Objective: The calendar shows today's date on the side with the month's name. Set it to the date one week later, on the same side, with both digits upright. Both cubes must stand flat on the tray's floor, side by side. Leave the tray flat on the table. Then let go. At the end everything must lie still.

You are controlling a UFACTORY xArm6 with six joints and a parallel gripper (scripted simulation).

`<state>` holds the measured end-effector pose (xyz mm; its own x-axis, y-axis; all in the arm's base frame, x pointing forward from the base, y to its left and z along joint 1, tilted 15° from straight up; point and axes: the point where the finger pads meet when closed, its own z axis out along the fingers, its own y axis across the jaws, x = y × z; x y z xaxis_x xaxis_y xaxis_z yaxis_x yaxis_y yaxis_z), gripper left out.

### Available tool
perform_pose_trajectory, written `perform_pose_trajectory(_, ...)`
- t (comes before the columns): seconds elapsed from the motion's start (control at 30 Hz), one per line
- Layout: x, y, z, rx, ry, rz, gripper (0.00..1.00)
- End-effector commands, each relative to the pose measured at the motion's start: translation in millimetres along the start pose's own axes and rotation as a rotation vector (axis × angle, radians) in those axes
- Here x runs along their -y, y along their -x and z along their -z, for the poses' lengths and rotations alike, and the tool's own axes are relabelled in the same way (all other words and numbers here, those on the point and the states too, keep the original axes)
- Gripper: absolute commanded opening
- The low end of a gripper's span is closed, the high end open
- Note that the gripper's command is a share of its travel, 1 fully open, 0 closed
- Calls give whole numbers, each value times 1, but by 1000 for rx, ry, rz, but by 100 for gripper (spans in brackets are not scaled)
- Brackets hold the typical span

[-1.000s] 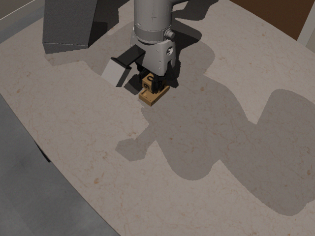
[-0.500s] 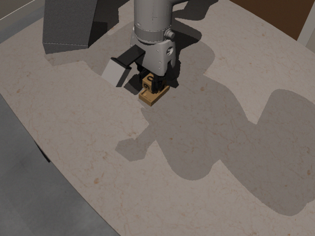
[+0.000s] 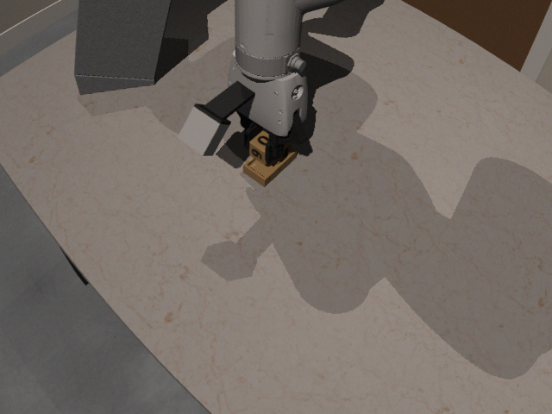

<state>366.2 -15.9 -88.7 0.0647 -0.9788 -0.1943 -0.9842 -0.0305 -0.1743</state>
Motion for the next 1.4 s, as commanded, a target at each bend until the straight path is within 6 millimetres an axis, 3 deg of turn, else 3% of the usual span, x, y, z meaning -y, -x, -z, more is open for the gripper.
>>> perform_pose_trajectory(0.0, 1, 0, -3, -1, -3, 0, 27)
perform_pose_trajectory(0.63, 1, 0, -16, -1, -3, 0, 27)
perform_pose_trajectory(1.37, 1, 0, -18, -1, -3, 0, 27)
